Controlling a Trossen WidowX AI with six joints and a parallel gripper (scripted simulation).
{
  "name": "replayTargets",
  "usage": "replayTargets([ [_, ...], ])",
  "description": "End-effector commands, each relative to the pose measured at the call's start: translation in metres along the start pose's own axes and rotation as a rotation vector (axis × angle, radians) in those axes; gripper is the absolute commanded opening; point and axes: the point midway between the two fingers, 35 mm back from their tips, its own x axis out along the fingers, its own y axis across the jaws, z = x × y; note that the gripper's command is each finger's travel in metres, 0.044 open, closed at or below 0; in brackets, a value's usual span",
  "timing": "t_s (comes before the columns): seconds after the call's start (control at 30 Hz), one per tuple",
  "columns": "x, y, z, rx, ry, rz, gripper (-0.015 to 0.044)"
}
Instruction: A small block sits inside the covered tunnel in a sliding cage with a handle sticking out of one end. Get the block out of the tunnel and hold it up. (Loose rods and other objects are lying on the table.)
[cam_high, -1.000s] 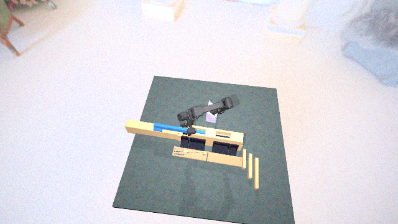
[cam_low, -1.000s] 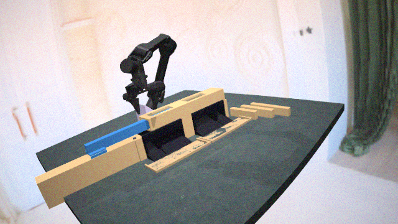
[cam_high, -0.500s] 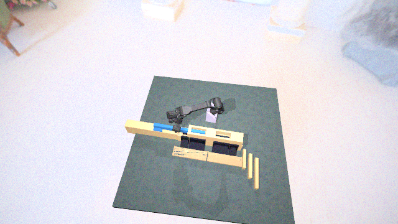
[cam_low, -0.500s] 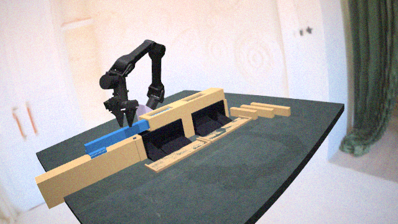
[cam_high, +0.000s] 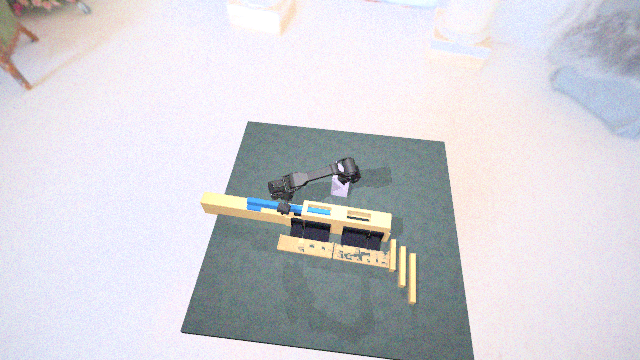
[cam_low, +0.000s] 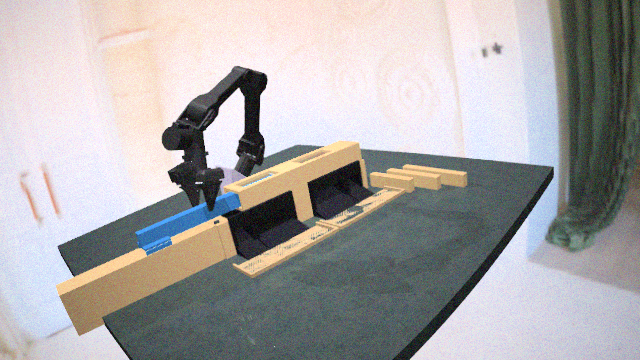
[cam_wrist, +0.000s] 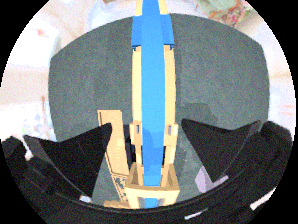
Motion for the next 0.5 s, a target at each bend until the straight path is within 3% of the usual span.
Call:
replayTargets([
  [0.0, 0.005, -0.001, -0.001, 0.007, 0.001, 0.002, 0.044],
  [0.23, 0.016, -0.003, -0.004, 0.007, 0.001, 0.003, 0.044],
  [0.47, 0.012, -0.003, -0.003, 0.0, -0.001, -0.002, 0.0256],
])
